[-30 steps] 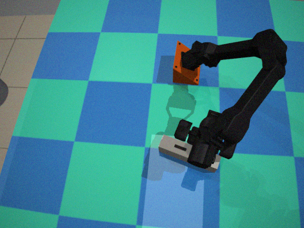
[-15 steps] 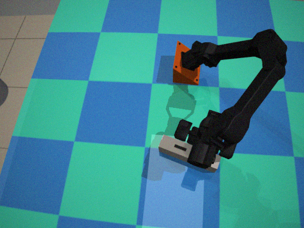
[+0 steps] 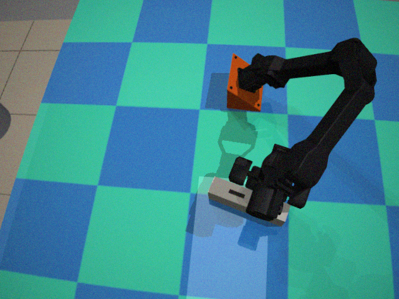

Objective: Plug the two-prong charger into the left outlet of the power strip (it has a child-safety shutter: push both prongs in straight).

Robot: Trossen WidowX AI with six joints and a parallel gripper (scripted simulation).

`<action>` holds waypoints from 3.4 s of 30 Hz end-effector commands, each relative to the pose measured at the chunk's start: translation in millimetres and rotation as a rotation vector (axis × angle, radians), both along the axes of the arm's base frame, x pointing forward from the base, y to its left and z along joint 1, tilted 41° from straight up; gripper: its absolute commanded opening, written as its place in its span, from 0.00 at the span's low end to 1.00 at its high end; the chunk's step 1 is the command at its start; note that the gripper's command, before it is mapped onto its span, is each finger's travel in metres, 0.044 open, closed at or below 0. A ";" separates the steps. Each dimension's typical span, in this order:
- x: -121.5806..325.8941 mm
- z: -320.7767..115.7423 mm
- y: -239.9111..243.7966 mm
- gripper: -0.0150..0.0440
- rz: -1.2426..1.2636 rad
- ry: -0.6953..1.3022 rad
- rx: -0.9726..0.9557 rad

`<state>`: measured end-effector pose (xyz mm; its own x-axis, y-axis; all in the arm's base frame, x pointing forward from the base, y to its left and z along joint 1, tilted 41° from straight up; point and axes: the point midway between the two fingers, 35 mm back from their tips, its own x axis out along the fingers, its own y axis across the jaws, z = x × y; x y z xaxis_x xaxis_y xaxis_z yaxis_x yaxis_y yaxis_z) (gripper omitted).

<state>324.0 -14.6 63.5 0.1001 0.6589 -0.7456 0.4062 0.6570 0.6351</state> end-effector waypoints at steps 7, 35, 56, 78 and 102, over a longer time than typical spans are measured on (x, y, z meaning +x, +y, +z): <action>3.2 0.7 -1.0 0.25 -0.002 -0.019 -0.005; 6.2 0.7 -2.8 0.25 -0.002 -0.019 -0.005; 7.4 2.2 -4.8 0.25 -0.002 -0.019 -0.005; 0.5 0.2 -0.2 0.48 0.006 0.009 0.005; -2.4 0.6 1.2 1.00 0.004 0.002 0.002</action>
